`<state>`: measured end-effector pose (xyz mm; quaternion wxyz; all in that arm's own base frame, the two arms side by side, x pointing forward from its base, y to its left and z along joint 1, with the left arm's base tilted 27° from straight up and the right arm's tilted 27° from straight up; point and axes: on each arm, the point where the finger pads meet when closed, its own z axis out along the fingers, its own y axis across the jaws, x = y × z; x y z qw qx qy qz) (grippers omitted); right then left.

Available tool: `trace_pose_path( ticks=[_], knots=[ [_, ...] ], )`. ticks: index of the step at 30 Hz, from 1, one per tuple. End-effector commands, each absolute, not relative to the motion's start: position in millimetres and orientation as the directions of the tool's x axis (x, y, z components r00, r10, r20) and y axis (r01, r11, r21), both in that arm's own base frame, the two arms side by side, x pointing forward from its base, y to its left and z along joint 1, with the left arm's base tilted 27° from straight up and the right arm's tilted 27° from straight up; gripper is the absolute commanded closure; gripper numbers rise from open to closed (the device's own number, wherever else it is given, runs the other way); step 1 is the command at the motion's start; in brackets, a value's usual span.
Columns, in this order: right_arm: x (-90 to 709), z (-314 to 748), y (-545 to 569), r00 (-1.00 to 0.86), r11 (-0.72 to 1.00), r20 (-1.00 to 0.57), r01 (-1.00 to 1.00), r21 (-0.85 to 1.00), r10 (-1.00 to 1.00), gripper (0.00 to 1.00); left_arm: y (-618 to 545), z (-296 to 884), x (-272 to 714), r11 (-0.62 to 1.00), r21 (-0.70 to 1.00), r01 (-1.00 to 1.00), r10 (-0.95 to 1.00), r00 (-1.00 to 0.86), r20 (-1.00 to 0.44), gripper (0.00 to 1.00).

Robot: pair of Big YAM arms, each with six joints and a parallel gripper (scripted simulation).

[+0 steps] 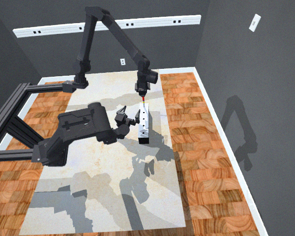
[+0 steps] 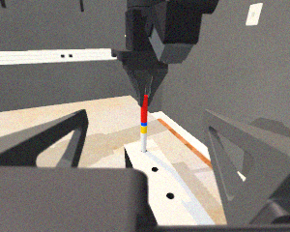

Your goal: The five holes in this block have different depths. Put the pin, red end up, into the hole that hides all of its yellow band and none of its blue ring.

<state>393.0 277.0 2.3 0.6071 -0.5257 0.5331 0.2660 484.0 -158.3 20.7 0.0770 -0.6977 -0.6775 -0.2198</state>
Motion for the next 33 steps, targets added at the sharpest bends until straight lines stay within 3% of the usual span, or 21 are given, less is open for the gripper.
trace_pose_path(
  ticks=[1, 33],
  knots=[
    [395, 5, 280, 0.295, 0.304, -0.928, -0.884, -0.355, -0.225, 0.0, -162, 18, 496, -0.08, 0.209, 0.975, 0.915, -0.011, 0.403, 0.95],
    [395, 5, 280, 0.295, 0.304, -0.928, -0.884, -0.355, -0.225, 0.0, -149, -13, 502, -0.081, 0.218, 0.973, 0.915, -0.014, 0.403, 0.95]
  ],
)
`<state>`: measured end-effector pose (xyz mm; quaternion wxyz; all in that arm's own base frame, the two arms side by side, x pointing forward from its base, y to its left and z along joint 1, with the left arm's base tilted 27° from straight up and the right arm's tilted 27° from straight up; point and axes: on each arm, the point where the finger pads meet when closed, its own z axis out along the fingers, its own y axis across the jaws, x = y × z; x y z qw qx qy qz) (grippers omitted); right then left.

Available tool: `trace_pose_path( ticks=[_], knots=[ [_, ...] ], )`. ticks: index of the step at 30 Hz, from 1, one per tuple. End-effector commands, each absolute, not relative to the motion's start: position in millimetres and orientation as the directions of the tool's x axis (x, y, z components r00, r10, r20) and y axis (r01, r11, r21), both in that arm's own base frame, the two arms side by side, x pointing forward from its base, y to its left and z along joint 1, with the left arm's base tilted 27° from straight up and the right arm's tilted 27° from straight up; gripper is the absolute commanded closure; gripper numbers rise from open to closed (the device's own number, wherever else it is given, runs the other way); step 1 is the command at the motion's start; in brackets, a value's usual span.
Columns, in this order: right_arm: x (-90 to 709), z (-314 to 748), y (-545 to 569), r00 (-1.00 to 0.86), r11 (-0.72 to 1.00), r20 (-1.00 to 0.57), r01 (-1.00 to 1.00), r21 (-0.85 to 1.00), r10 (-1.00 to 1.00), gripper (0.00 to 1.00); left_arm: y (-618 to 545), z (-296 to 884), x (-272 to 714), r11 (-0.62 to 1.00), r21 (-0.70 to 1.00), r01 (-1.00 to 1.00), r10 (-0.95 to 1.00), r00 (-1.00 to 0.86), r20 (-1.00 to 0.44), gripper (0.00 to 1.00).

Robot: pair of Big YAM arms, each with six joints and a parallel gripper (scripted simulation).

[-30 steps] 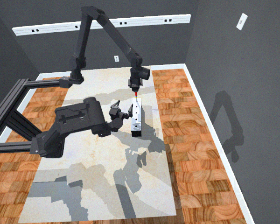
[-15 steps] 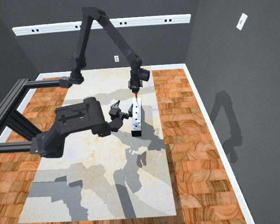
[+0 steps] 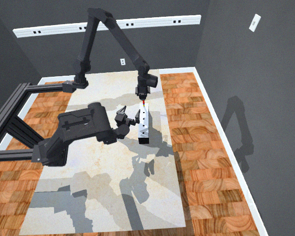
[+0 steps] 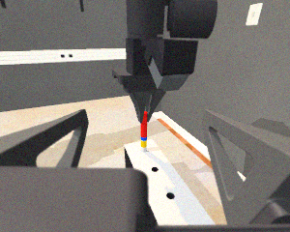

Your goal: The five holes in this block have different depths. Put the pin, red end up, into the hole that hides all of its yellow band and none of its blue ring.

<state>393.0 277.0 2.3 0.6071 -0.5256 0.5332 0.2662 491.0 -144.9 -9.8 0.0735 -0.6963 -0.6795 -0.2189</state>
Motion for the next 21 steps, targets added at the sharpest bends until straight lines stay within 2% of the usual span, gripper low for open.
trace_pose_path(
  ticks=[1, 21],
  knots=[
    [395, 5, 280, 0.295, 0.304, -0.928, -0.884, -0.355, -0.225, 0.0, -150, -14, 502, -0.084, 0.219, 0.972, 0.914, -0.012, 0.405, 0.95],
    [395, 5, 280, 0.295, 0.304, -0.928, -0.884, -0.355, -0.225, 0.0, -136, -34, 506, -0.073, 0.216, 0.974, 0.918, -0.019, 0.397, 0.95]
  ],
)
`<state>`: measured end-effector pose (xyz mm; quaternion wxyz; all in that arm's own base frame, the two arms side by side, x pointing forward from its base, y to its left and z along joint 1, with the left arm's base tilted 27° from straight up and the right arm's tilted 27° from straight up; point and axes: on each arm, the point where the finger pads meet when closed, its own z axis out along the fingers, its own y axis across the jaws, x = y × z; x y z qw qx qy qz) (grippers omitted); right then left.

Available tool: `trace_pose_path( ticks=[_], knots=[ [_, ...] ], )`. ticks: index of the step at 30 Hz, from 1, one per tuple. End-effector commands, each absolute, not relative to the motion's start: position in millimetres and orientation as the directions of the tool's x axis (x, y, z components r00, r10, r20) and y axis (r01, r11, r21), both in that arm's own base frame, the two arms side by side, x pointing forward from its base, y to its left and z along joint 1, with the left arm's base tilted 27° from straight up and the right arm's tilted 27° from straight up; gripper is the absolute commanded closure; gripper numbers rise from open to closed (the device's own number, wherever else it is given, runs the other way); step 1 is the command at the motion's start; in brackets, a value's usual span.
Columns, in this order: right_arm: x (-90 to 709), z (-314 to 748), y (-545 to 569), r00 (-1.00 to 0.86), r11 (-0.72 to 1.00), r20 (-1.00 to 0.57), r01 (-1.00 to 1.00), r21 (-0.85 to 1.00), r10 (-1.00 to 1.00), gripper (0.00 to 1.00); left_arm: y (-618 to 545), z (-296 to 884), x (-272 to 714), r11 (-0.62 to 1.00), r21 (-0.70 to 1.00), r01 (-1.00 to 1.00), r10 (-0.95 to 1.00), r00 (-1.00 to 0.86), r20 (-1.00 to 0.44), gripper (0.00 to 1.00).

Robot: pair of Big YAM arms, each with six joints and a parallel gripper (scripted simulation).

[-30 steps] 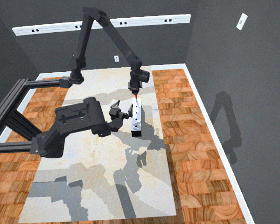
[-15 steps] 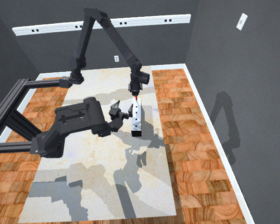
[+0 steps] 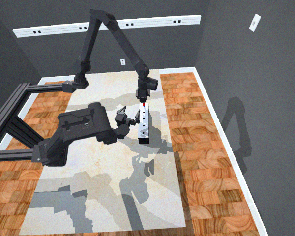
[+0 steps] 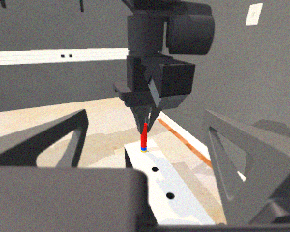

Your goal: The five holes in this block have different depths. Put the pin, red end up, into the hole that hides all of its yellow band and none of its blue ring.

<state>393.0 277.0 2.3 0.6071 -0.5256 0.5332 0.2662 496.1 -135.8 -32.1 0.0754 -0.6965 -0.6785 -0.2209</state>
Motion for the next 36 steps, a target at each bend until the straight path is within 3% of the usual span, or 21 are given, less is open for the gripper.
trace_pose_path(
  ticks=[1, 36],
  knots=[
    [395, 5, 280, 0.295, 0.304, -0.928, -0.884, -0.355, -0.225, 0.0, -137, -35, 507, -0.074, 0.219, 0.973, 0.918, -0.02, 0.397, 0.95],
    [395, 5, 280, 0.295, 0.304, -0.928, -0.884, -0.355, -0.225, 0.0, -144, -23, 519, -0.055, 0.265, 0.963, 0.926, -0.05, 0.373, 0.95]
  ],
)
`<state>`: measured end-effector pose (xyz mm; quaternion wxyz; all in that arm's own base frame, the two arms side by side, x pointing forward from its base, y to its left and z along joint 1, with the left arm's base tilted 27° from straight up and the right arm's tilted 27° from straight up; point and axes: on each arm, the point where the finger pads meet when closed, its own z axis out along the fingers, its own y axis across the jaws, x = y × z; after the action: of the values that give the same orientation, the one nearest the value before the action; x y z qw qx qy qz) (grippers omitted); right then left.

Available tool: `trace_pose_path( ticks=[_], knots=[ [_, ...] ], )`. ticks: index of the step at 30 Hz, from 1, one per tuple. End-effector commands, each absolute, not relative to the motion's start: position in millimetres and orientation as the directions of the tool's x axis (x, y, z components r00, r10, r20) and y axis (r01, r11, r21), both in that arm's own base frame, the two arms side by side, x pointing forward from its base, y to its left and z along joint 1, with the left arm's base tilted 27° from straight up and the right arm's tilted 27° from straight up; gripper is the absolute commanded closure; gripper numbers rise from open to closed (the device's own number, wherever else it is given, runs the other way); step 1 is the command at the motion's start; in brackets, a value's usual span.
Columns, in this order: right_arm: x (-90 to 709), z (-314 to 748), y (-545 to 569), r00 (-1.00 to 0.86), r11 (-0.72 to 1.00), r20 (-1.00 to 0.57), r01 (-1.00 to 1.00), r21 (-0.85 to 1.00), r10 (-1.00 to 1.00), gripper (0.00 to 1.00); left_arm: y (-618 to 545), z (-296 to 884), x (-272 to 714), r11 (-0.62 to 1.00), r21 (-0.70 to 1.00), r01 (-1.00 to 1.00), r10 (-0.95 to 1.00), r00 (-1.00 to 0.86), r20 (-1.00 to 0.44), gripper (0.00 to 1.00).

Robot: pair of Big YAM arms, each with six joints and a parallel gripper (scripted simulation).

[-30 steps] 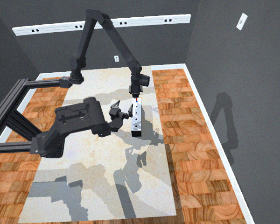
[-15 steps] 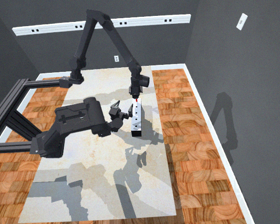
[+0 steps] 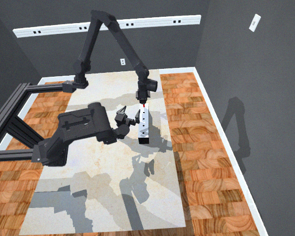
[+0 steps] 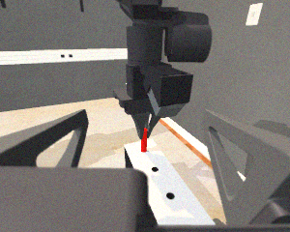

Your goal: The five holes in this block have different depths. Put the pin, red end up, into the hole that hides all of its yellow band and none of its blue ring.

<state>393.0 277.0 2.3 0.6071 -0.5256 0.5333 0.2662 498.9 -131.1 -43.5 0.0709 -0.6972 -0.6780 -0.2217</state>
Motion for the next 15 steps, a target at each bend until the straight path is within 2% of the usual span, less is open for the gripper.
trace_pose_path(
  ticks=[1, 15],
  knots=[
    [395, 5, 280, 0.295, 0.304, -0.928, -0.884, -0.355, -0.225, 0.0, -144, -23, 519, -0.055, 0.265, 0.963, 0.926, -0.05, 0.373, 0.95],
    [395, 5, 280, 0.295, 0.304, -0.928, -0.884, -0.355, -0.225, 0.0, -179, 47, 498, -0.07, 0.273, 0.959, 0.928, -0.037, 0.37, 0.95]
  ],
)
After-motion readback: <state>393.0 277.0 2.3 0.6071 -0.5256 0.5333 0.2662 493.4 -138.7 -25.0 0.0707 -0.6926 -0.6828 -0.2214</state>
